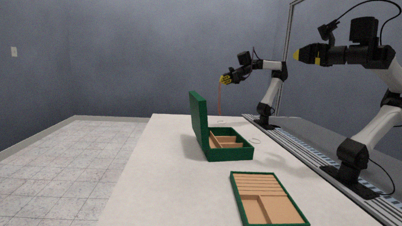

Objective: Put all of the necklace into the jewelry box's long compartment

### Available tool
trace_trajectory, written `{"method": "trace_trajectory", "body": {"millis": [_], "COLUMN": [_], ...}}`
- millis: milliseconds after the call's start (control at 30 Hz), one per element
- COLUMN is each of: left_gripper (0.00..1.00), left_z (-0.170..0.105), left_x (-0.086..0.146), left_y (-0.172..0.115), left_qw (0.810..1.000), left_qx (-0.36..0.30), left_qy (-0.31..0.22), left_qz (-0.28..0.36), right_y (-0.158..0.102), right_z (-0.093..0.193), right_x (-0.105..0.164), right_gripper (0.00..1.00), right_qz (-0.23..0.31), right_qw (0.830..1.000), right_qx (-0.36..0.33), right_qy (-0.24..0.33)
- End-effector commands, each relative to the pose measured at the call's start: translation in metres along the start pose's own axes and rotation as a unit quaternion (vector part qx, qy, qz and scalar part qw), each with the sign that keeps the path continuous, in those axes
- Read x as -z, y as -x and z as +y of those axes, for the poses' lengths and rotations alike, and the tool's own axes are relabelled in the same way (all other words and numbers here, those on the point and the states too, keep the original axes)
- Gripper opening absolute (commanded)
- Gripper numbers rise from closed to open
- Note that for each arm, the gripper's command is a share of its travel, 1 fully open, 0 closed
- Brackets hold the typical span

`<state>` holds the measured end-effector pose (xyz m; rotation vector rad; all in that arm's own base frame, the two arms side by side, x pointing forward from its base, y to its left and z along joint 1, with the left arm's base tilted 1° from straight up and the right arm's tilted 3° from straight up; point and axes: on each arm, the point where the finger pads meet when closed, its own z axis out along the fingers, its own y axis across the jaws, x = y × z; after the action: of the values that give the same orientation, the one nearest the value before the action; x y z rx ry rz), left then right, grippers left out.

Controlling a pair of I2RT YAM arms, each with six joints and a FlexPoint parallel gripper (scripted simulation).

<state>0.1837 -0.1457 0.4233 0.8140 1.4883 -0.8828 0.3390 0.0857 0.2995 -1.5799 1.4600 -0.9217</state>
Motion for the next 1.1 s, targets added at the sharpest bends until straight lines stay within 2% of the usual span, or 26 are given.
{"method": "trace_trajectory", "body": {"millis": [0, 67, 567, 633, 1067], "left_gripper": [1.00, 1.00, 1.00, 1.00, 1.00], "left_z": [0.005, 0.005, 0.012, 0.012, 0.015], "left_x": [0.002, 0.002, 0.009, 0.009, 0.024], "left_y": [0.008, 0.008, 0.004, 0.004, 0.000], "left_qw": [0.999, 0.999, 0.989, 0.989, 0.974], "left_qx": [-0.005, -0.005, 0.007, 0.007, 0.003], "left_qy": [0.052, 0.052, 0.146, 0.146, 0.218], "left_qz": [0.006, 0.006, 0.032, 0.032, 0.055], "right_y": [0.011, 0.011, 0.111, 0.111, 0.194], "right_z": [-0.029, -0.029, -0.037, -0.037, -0.041], "right_x": [0.002, 0.002, -0.028, -0.028, -0.056], "right_gripper": [0.00, 0.00, 0.00, 0.00, 0.00], "right_qz": [0.023, 0.023, 0.015, 0.015, 0.010], "right_qw": [0.999, 0.999, 1.000, 1.000, 1.000], "right_qx": [-0.024, -0.024, -0.015, -0.015, -0.003], "right_qy": [-0.039, -0.039, -0.023, -0.023, -0.013]}}
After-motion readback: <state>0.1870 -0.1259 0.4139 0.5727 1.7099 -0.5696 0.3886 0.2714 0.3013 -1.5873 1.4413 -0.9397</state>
